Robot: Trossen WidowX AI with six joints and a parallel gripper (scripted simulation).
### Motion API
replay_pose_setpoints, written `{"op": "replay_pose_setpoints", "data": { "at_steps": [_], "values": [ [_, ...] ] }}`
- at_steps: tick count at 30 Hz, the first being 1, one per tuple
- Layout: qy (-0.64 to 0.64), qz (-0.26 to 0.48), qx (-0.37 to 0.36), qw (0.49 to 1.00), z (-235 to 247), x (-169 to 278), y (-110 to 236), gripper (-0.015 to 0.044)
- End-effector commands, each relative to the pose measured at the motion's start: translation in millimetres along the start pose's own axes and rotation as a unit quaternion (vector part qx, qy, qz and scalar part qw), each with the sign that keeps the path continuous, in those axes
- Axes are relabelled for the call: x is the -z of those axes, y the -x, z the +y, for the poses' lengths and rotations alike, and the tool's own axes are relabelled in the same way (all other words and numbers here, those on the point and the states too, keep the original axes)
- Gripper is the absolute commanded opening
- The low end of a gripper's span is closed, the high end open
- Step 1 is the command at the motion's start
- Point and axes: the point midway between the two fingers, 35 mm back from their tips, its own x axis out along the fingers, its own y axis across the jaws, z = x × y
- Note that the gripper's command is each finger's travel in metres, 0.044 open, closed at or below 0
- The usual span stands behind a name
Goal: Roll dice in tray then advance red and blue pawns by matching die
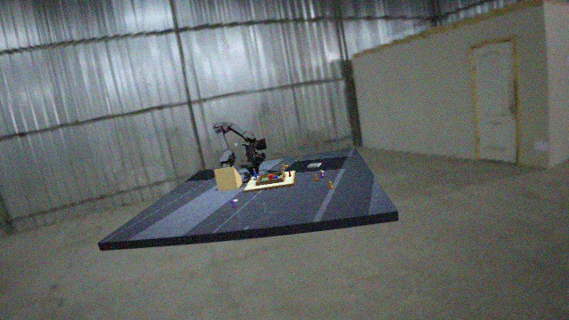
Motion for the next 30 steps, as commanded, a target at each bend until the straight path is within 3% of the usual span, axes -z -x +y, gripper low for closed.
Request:
{"op": "replay_pose_setpoints", "data": {
  "at_steps": [1, 6, 12, 21, 30],
  "values": [
    [0.001, -0.001, 0.002, 1.000, 0.3, -2.6, 13.6, 0.0315],
    [-0.003, 0.004, -0.001, 1.000, 0.3, -1.4, 49.2, 0.0440],
    [0.009, 0.001, 0.004, 1.000, -4.3, -8.0, 64.1, 0.0440],
    [0.175, 0.001, 0.010, 0.984, -82.6, -54.5, 120.0, 0.0440],
    [0.208, 0.003, 0.002, 0.978, -100.4, -56.9, 129.5, 0.0440]
  ]
}}
